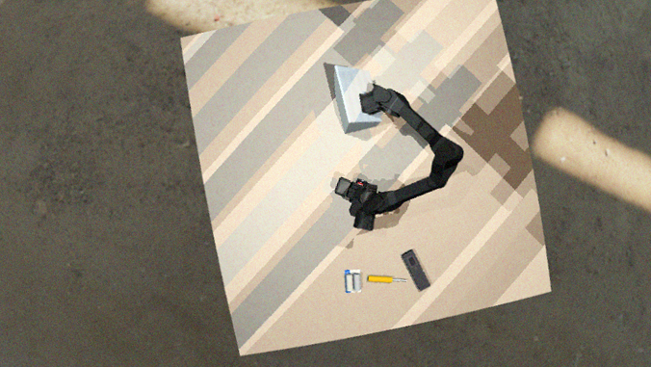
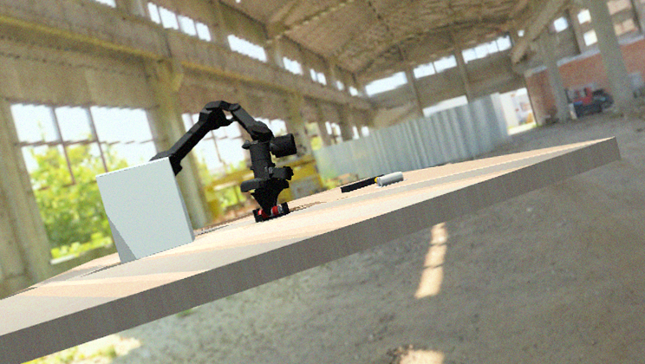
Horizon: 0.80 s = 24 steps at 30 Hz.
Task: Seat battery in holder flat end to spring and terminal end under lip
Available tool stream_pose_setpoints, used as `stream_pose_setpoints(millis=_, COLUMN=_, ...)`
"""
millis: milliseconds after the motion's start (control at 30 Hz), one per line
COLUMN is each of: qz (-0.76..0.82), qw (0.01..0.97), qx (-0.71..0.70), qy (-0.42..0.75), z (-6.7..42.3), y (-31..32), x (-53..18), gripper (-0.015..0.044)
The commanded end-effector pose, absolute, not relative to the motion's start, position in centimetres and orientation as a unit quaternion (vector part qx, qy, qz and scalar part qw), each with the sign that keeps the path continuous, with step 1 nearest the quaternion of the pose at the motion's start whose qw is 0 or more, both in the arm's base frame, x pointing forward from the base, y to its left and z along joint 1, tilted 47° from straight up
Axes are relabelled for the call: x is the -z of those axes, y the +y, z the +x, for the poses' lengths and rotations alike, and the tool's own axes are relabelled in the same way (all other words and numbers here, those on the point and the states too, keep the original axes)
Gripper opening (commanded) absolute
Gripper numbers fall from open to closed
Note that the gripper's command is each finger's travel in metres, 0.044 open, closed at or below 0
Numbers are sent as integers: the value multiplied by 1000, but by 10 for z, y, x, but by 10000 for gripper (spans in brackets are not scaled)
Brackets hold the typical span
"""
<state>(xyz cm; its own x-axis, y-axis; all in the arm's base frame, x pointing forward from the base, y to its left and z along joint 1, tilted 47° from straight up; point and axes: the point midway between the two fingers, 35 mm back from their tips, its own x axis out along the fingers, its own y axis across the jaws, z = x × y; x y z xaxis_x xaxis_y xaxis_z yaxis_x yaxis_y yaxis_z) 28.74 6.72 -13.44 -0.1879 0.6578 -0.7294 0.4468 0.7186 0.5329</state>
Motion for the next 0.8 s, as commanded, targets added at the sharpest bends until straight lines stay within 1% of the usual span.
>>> stream_pose_setpoints(millis=0, qz=362, qw=525, qx=-100, qy=764, z=284, y=69, x=132, gripper=87)
stream_pose_setpoints(millis=667, qz=362, qw=528, qx=-98, qy=762, z=282, y=70, x=131, gripper=87)
stream_pose_setpoints(millis=767, qz=362, qw=528, qx=-98, qy=762, z=282, y=70, x=131, gripper=166)
